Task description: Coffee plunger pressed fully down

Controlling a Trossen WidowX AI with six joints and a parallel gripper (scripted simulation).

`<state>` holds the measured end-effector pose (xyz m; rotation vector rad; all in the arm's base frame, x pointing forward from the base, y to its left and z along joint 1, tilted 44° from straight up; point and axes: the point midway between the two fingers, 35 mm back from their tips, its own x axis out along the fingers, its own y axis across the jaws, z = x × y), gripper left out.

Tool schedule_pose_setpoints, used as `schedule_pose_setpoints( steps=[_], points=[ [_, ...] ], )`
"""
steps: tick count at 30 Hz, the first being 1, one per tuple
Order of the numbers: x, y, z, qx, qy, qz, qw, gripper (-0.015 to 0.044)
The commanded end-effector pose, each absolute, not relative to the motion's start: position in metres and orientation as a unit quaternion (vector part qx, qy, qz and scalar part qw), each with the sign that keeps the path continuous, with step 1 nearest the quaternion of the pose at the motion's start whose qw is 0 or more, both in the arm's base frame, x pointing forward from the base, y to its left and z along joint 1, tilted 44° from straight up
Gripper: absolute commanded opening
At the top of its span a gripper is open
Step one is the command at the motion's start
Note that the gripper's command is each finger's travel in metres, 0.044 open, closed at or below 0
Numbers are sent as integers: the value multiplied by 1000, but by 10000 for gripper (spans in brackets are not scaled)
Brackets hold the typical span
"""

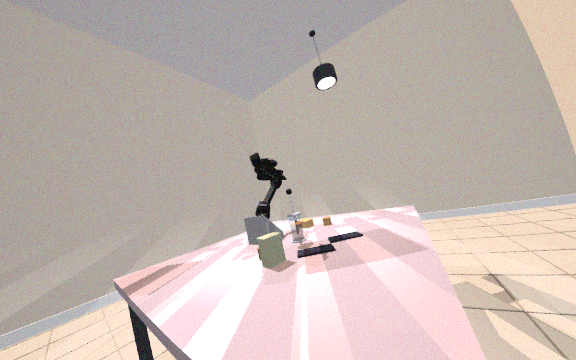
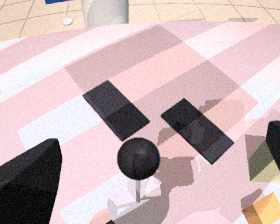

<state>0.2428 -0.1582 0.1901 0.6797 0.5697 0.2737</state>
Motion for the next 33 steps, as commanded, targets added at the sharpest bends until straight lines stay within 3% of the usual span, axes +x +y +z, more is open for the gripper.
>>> schedule_pose_setpoints(
  steps=[1,7,33],
  points=[
    [246,-147,186,343,252,153,892,440],
    [240,-116,154,342,250,154,892,440],
    [268,-100,141,341,251,155,892,440]
  ],
)
